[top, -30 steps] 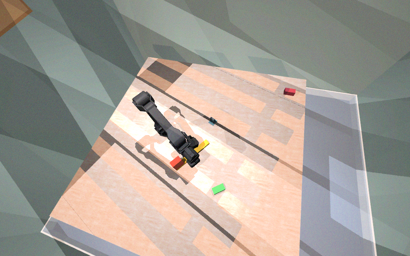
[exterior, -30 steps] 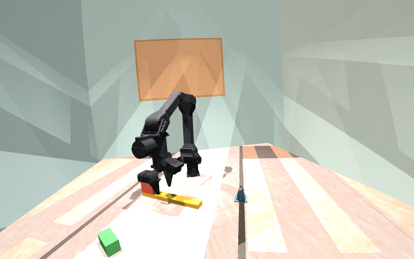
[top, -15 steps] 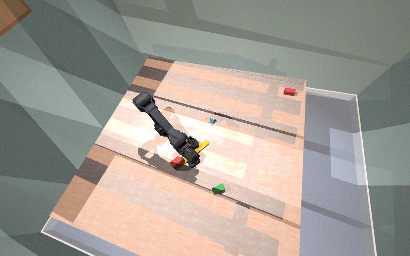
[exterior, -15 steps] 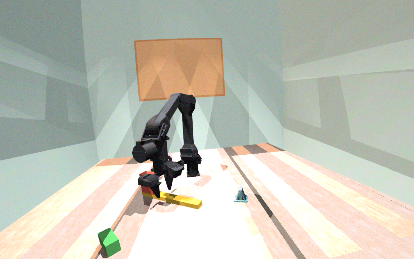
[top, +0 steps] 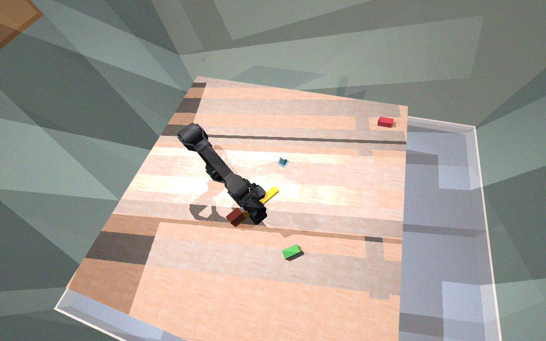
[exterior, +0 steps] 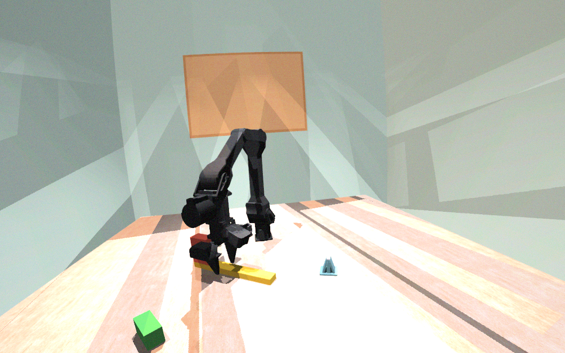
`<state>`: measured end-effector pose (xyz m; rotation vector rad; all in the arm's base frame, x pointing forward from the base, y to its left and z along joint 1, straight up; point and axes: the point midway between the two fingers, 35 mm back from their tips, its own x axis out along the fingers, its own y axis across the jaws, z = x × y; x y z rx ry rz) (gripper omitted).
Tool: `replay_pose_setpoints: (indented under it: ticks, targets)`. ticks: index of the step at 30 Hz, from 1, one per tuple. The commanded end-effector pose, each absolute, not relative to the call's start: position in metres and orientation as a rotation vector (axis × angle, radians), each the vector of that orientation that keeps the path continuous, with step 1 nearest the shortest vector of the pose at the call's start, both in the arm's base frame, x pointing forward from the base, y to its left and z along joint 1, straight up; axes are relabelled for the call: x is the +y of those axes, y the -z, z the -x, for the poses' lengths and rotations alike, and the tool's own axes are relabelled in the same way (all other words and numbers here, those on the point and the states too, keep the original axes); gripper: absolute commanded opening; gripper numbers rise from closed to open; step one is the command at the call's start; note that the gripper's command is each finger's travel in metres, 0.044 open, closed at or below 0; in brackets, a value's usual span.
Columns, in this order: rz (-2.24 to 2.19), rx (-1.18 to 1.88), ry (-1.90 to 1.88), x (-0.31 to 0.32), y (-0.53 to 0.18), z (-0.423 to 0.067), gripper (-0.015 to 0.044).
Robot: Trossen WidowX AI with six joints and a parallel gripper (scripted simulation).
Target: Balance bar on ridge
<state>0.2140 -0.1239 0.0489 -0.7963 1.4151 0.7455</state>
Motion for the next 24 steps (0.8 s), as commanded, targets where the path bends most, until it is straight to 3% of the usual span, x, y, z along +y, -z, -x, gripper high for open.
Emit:
replay_pose_setpoints:
  ticks: [1,10,17,24]
  targets:
    - [0.785,1.417,-0.752,-0.1226,-0.0460,-0.2134,0.0315]
    - [0.785,1.417,-0.752,-0.1226,-0.0460,-0.2134,0.0315]
    - [0.794,1.417,-0.749,-0.1235,-0.0475,-0.2133,0.0131]
    - [0.794,1.417,-0.749,-0.1235,-0.0475,-0.2133,0.0085]
